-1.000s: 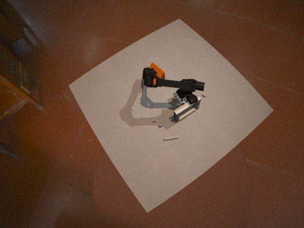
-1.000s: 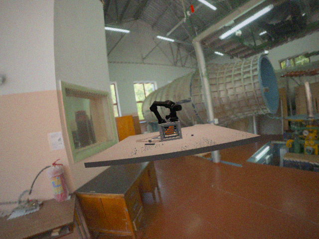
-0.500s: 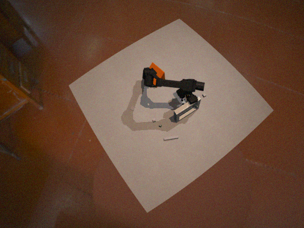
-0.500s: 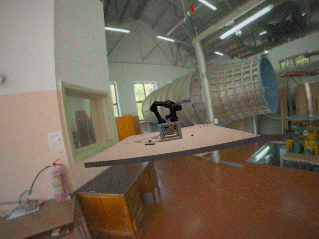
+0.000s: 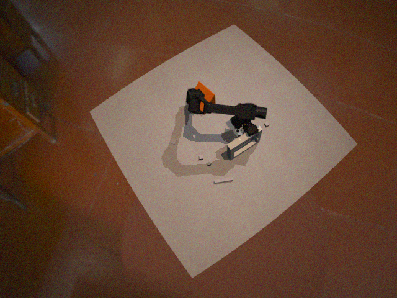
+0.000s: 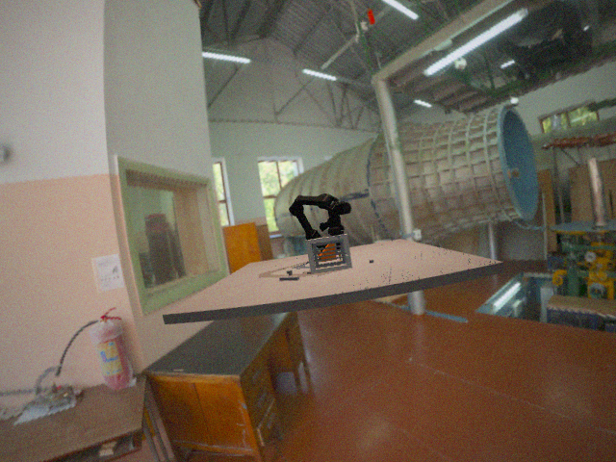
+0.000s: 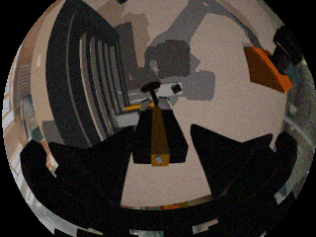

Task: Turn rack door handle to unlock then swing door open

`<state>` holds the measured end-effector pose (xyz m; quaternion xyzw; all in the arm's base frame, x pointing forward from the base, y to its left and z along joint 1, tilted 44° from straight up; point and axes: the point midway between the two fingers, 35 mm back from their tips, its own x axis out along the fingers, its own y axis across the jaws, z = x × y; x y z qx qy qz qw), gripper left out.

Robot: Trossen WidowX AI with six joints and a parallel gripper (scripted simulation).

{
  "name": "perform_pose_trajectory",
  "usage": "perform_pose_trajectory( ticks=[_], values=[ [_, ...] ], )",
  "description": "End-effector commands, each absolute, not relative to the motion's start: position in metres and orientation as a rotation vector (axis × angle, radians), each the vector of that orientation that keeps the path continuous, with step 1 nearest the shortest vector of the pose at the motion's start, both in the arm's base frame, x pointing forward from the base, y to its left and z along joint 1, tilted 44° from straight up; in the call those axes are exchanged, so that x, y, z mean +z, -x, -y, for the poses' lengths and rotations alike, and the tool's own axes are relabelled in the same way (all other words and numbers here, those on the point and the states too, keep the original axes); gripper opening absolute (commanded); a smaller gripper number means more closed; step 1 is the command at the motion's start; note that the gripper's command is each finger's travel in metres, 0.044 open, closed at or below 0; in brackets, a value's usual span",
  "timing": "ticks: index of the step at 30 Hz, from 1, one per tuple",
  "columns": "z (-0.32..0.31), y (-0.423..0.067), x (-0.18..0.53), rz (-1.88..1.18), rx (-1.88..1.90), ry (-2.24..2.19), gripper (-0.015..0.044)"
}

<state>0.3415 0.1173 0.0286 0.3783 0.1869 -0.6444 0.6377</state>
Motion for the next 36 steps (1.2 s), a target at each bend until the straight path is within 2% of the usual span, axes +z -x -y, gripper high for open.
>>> perform_pose_trajectory(
  ticks=[1,5,36],
  values=[
    [-0.1114,-0.3454,0.0291,-0.402,-1.48,-0.879,0.0283],
    [-0.1114,-0.3454,0.0291,-0.402,-1.48,-0.879,0.0283],
    [-0.1114,-0.3454,0.0291,-0.402,-1.48,-0.879,0.0077]
  ],
)
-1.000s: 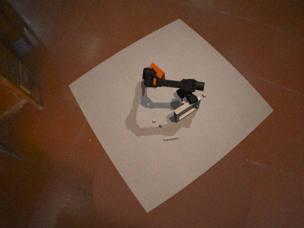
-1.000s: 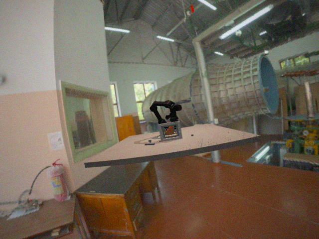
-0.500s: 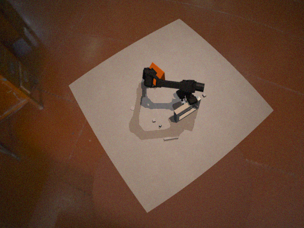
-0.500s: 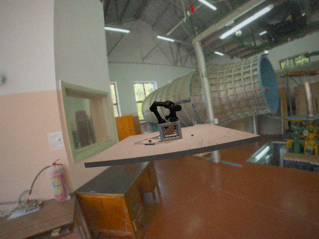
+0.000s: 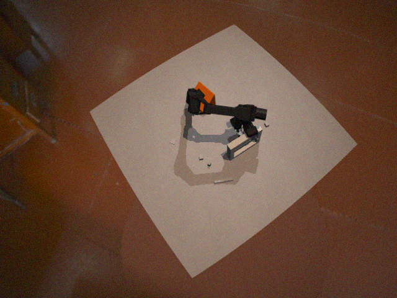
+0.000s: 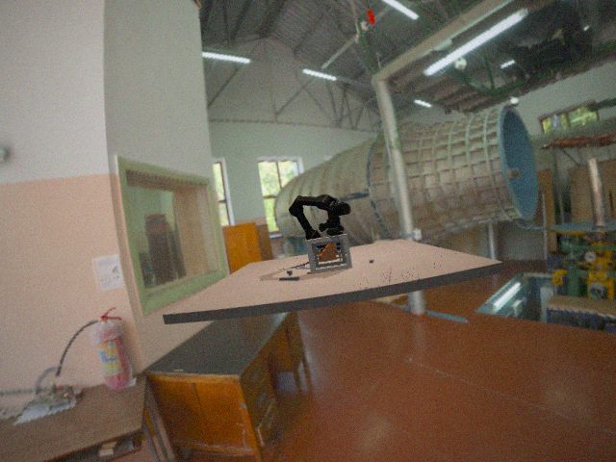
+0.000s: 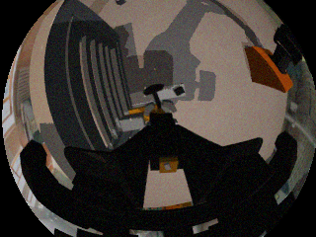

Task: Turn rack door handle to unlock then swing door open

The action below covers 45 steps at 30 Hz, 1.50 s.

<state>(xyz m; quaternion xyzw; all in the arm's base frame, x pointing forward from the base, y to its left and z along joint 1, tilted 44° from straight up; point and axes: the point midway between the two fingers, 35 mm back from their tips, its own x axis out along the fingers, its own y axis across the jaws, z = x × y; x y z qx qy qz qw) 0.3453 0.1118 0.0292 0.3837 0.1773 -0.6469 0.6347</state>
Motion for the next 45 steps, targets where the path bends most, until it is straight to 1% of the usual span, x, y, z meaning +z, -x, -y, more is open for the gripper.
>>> perform_pose_trajectory(
  ticks=[1,10,14,27,45],
  values=[
    [-0.111,-0.345,0.029,-0.402,-1.48,-0.879,0.007],
    [-0.111,-0.345,0.029,-0.402,-1.48,-0.879,0.0011],
    [-0.111,-0.345,0.029,-0.413,-1.476,-0.867,0.0011],
    [-0.108,-0.334,0.031,-0.608,-1.376,-0.638,0.0011],
    [-0.095,-0.303,0.038,-0.845,-1.217,-0.328,0.0011]
  ],
)
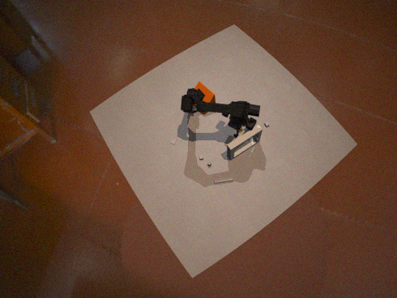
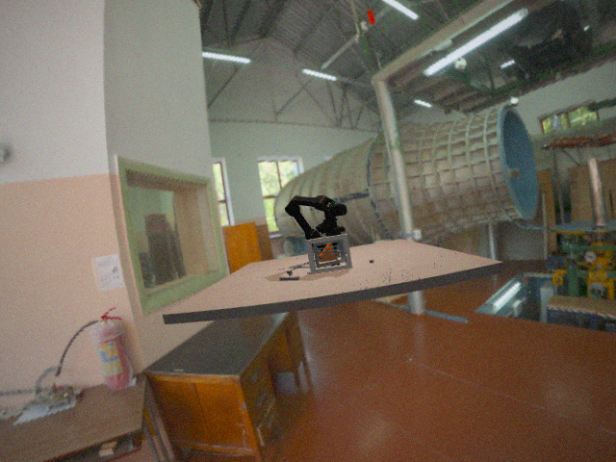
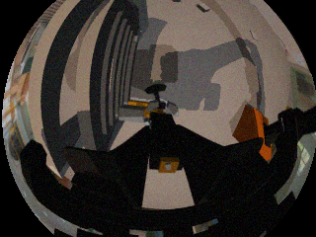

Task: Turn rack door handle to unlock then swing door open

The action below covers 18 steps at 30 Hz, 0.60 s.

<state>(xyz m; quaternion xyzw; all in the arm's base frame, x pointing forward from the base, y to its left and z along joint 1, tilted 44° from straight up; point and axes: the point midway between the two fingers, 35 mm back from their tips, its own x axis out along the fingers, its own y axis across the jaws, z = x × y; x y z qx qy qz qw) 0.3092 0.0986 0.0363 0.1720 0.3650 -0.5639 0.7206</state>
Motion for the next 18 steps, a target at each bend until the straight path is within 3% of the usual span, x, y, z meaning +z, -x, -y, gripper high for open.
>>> perform_pose_trajectory(
  ticks=[1,18],
  values=[
    [-0.094,-0.302,0.039,-0.856,-1.209,-0.314,0.0011],
    [-0.071,-0.271,0.057,-1.031,-1.055,-0.056,0.0011]
  ],
)
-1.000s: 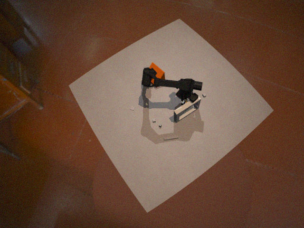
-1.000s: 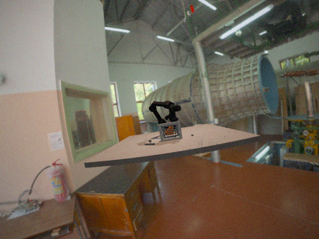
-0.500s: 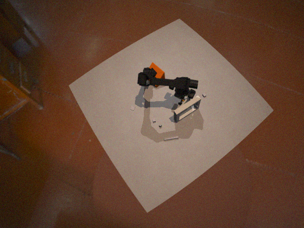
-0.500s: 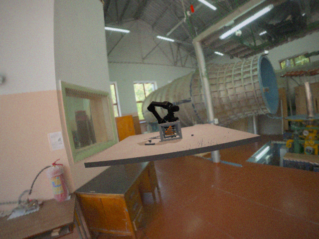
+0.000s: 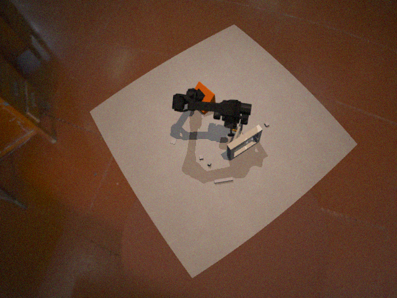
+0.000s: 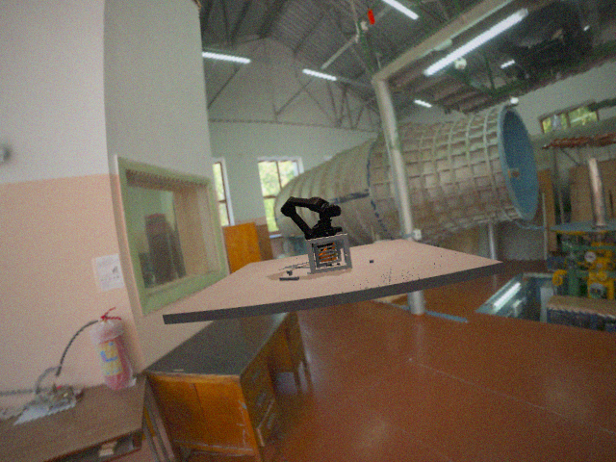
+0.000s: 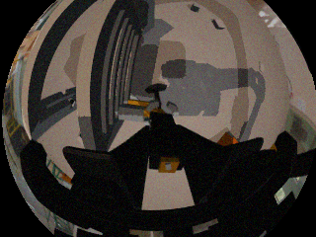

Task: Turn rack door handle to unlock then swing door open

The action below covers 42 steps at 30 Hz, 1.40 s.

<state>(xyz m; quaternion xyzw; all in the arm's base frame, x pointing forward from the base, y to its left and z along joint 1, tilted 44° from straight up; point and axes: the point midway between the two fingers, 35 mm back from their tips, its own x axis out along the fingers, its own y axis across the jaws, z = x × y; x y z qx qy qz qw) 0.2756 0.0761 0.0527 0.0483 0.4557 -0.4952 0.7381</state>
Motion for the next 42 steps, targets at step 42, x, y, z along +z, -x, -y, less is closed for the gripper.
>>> perform_pose_trajectory(
  ticks=[42],
  values=[
    [-0.006,-0.242,0.115,-1.344,-0.659,0.503,0.0011]
  ],
)
